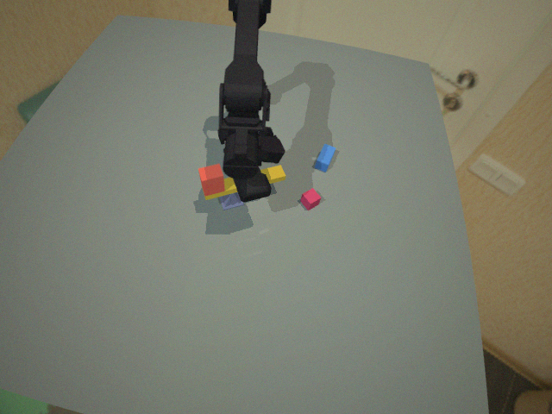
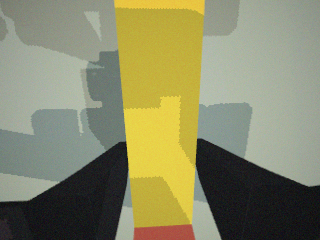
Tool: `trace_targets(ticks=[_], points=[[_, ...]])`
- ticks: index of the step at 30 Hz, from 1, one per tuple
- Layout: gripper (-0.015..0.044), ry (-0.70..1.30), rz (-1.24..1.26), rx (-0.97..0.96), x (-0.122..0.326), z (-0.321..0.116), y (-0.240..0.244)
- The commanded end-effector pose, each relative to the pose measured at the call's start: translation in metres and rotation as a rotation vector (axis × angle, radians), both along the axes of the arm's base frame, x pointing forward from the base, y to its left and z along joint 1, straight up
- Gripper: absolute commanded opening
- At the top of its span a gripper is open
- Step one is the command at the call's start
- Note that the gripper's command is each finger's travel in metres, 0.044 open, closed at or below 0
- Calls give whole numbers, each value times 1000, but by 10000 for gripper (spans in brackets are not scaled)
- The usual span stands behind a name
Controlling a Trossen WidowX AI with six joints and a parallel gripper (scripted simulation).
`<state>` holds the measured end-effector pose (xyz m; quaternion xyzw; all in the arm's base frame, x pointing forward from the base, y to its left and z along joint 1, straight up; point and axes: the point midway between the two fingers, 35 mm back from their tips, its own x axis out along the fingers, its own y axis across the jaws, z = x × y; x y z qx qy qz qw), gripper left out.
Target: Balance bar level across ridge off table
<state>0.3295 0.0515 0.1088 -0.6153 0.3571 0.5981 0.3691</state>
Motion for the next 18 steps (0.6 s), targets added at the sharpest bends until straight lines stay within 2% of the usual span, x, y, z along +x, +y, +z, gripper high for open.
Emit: trace_targets(ticks=[1,16,18], points=[[173,0,0,0,0,0,0],[185,0,0,0,0,0,0],[238,0,0,0,0,0,0]])
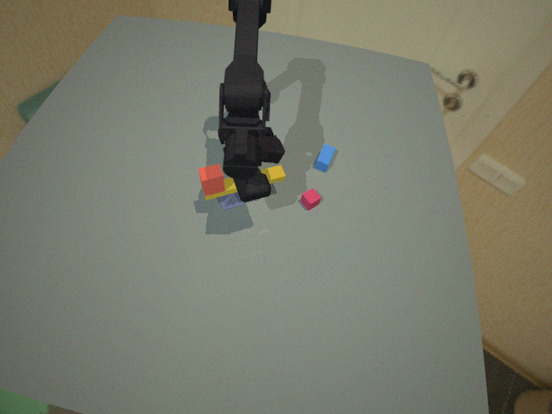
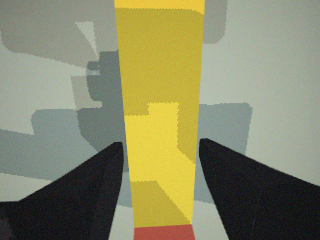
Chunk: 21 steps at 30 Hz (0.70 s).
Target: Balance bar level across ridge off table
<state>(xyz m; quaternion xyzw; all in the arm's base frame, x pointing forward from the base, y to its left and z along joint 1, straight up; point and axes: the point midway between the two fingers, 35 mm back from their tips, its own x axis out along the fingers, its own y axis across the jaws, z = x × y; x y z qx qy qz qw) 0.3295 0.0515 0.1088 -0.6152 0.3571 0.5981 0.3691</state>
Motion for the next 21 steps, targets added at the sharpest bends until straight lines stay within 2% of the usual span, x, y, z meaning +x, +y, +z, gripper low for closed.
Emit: trace_targets(ticks=[1,8,12,21], points=[[264,0,0,0,0,0,0],[440,0,0,0,0,0,0],[440,0,0,0,1,7,0],[440,0,0,0,-2,98,0]])
